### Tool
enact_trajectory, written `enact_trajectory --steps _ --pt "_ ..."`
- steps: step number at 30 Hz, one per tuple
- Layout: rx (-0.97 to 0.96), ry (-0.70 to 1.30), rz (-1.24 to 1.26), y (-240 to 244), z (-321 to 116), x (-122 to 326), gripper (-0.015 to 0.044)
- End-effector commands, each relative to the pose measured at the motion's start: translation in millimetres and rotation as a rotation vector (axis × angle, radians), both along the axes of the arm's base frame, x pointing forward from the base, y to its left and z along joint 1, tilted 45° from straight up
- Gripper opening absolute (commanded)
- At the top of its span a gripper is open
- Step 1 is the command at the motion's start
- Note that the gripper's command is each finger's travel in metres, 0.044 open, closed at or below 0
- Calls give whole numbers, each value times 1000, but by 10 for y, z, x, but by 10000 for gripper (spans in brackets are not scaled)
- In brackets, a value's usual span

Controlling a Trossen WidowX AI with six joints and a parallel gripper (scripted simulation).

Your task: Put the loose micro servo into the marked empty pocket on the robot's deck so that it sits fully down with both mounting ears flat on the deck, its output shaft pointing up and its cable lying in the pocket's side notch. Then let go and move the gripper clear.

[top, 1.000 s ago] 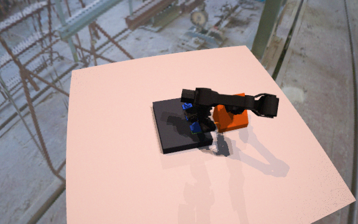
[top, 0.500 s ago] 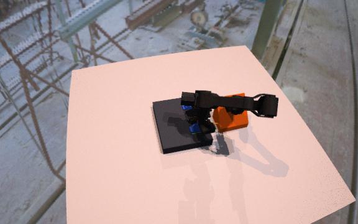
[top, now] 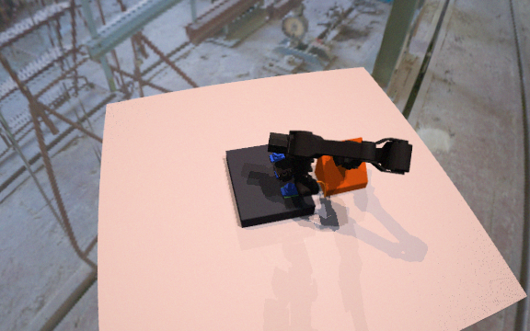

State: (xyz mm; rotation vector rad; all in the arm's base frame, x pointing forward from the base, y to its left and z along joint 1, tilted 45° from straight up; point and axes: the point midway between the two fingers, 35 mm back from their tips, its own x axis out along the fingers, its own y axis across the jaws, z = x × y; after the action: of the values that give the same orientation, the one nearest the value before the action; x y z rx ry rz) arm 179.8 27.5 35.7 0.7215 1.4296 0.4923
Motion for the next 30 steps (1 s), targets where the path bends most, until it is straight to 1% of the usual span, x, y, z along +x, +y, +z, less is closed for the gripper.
enact_trajectory --steps 1,6,10,15,16,22,26,30 --pt "-5 -7 0 -160 160 -22 187" --pt "-5 -7 0 -185 170 -1 187" --pt "-5 -9 -6 -236 214 132 292" --pt "-6 -10 -3 -466 408 501 424" --pt "-7 -11 -3 -516 447 581 440" --pt "-8 -12 0 -776 635 981 440" --pt "-8 -12 0 -800 658 985 440" --pt "-9 -19 -3 -992 894 885 440"
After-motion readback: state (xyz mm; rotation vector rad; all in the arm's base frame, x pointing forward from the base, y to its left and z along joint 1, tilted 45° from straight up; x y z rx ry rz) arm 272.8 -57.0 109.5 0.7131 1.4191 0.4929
